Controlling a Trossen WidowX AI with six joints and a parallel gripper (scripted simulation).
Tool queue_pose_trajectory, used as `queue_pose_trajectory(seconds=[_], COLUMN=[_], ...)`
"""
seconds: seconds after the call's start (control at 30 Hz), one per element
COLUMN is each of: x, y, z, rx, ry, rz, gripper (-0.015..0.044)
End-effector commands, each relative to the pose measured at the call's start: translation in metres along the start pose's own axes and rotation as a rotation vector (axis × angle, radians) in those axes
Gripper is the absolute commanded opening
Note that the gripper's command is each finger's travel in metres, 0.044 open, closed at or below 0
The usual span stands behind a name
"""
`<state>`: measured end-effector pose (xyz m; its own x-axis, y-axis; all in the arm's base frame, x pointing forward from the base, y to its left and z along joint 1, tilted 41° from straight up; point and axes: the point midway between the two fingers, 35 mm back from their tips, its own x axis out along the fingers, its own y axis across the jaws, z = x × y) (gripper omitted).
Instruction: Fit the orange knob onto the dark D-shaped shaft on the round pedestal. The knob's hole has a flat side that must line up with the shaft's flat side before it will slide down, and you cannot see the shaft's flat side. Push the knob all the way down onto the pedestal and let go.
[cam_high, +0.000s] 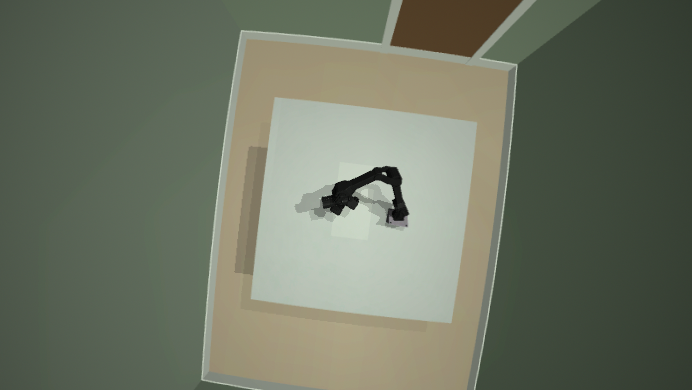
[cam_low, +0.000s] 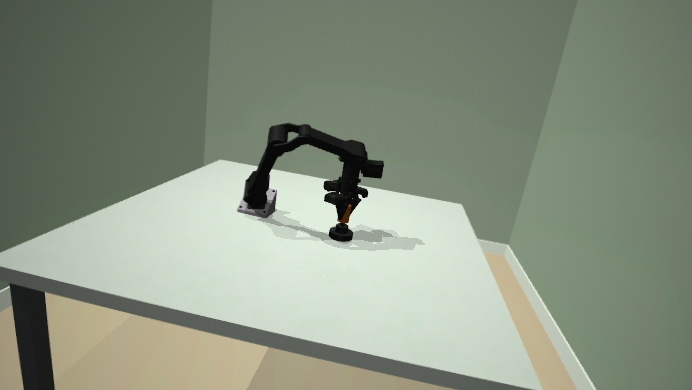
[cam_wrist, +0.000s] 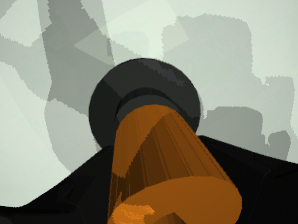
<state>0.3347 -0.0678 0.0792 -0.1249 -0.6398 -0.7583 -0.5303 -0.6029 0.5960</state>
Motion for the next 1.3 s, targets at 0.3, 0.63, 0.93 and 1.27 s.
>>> queue_pose_trajectory(seconds=[0.3, 0.63, 0.93, 1.27], x=[-0.0071, -0.0071, -0.0019, -0.0015], y=[0.0000, -0.0007, 0.0000, 0.0003], z=[-0.0008, -0.0041, -0.0041, -0.0014], rx=[-0.001, -0.053, -0.053, -0.053], ry=[0.001, 0.001, 0.001, 0.001], rz=[-0.002, -0.002, -0.002, -0.002], gripper=[0.0000, 0.0000, 0.0000, 0.0000])
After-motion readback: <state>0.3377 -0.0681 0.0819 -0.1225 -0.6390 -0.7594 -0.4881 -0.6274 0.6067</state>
